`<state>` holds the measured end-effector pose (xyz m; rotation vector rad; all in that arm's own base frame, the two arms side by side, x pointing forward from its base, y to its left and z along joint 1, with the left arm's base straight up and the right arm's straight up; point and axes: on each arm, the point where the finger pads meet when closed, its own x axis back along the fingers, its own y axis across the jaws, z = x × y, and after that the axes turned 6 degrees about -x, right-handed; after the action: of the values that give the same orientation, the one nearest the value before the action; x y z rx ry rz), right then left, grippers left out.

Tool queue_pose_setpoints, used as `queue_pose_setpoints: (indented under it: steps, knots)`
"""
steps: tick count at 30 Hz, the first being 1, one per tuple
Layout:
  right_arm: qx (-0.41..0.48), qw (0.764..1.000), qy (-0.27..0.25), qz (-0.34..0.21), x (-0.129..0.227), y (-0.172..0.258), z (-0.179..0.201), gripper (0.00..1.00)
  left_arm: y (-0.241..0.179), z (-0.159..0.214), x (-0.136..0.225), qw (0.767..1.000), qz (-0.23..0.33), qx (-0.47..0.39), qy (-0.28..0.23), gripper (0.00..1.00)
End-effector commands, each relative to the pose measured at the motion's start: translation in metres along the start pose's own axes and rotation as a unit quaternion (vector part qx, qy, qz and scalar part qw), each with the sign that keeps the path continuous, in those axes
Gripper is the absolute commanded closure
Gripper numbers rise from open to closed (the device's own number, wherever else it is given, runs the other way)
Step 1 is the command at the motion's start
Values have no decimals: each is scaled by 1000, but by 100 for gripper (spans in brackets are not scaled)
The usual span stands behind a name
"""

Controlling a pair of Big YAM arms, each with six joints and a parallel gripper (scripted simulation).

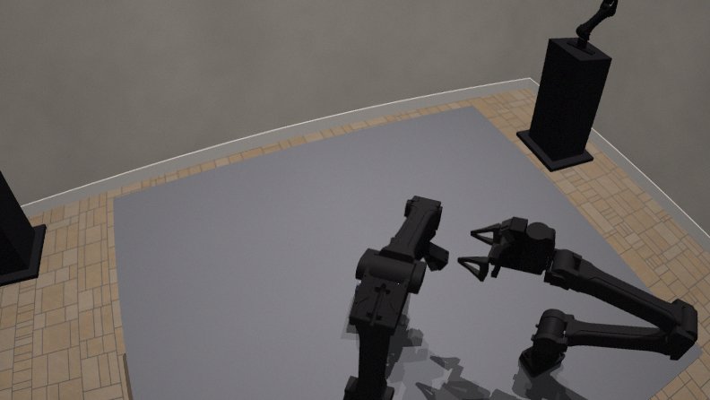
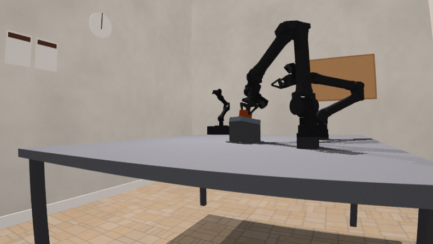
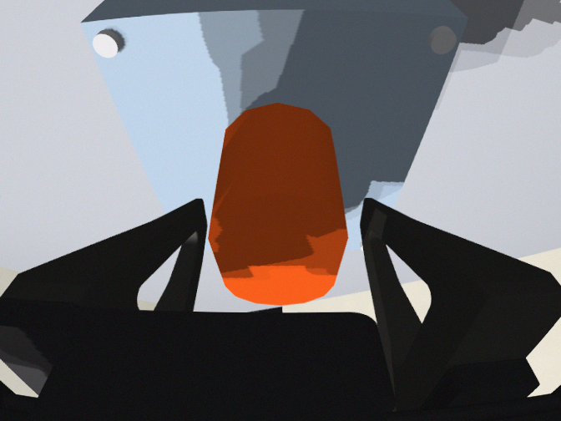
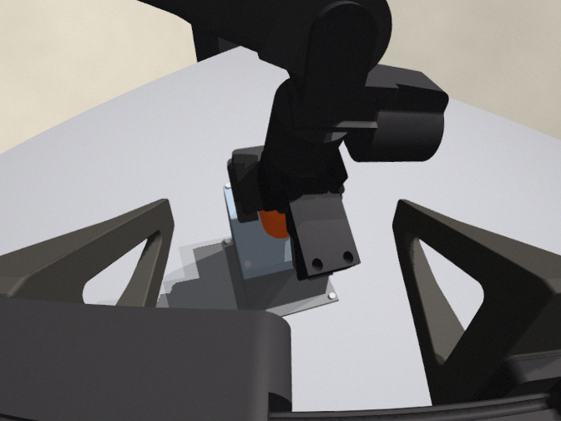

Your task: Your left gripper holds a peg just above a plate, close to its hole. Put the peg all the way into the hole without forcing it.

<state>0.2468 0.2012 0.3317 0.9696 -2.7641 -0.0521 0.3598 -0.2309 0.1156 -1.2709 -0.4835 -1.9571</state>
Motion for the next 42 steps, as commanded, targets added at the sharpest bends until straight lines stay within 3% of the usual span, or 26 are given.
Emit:
queue_pose_setpoints:
  steps: [1, 8, 10, 12, 13, 22, 29, 37, 42]
  knots:
    - [0, 1000, -19, 1, 3, 1, -23, 0, 15, 8, 36, 999, -39, 19, -1, 31]
    - [0, 1000, -19, 1, 3, 1, -23, 0, 14, 8, 56, 999, -43, 21, -2, 31]
    - [0, 1000, -19, 1, 3, 1, -23, 0, 14, 8, 63, 999, -43, 21, -4, 8]
    - [0, 1000, -19, 1, 3, 1, -23, 0, 14, 8, 63, 999, -43, 21, -4, 8]
    - [0, 1000, -19, 1, 3, 1, -23, 0, 16, 3, 55, 999, -31, 15, -2, 0]
    - [0, 1000, -19, 1, 3, 1, -23, 0, 16, -1, 81, 1000, -13, 7, -1, 0]
    - [-4, 1000, -26, 8, 31, -1, -54, 0, 16, 4, 79, 1000, -11, 13, -1, 0]
    - [-6, 999, -29, 16, 109, 1, -92, 0, 16, 3, 78, 1000, -10, 12, -1, 0]
    - [-6, 999, -27, 17, 119, 1, -96, 0, 16, 3, 78, 1000, -10, 12, -1, 0]
